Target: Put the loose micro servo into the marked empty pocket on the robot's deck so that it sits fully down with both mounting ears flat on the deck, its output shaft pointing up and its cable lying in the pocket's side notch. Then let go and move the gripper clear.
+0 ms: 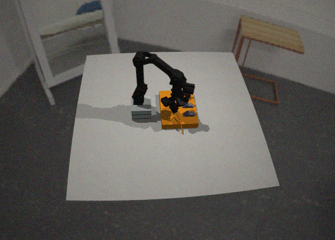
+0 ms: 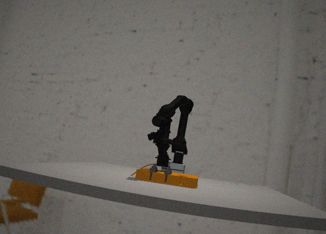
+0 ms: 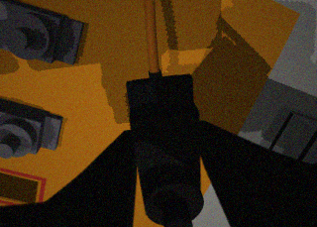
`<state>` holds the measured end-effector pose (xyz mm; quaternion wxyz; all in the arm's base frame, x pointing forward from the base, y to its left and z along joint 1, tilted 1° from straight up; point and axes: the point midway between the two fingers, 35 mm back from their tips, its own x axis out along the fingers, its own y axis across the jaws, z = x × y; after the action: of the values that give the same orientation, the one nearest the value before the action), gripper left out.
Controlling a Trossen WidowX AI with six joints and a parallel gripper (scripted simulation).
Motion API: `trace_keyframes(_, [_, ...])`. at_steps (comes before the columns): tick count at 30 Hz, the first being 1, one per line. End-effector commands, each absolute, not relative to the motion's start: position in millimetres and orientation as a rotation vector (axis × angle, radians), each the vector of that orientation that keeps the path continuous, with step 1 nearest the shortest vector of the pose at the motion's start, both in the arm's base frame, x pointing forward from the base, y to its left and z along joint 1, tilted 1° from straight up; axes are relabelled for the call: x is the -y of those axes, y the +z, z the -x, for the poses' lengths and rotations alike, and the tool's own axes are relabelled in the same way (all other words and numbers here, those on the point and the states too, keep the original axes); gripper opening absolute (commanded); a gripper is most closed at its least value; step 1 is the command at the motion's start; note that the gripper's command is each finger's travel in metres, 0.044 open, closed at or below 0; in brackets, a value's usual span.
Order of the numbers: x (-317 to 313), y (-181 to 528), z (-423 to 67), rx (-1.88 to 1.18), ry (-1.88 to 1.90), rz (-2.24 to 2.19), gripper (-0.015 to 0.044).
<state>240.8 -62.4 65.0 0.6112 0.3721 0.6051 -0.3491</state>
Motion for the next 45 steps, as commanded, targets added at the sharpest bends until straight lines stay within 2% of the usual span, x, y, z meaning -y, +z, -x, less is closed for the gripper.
trace_keyframes(1, [59.1, 67.0, -245.8, -1.389, -0.809, -0.858, 0.0000])
trace_keyframes(34, [-74.0, 70.0, -238.1, -1.396, -0.802, -0.867, 0.0000])
trace_keyframes(45, [-76.9, 70.1, -237.8, -1.453, -0.636, -0.698, 0.0000])
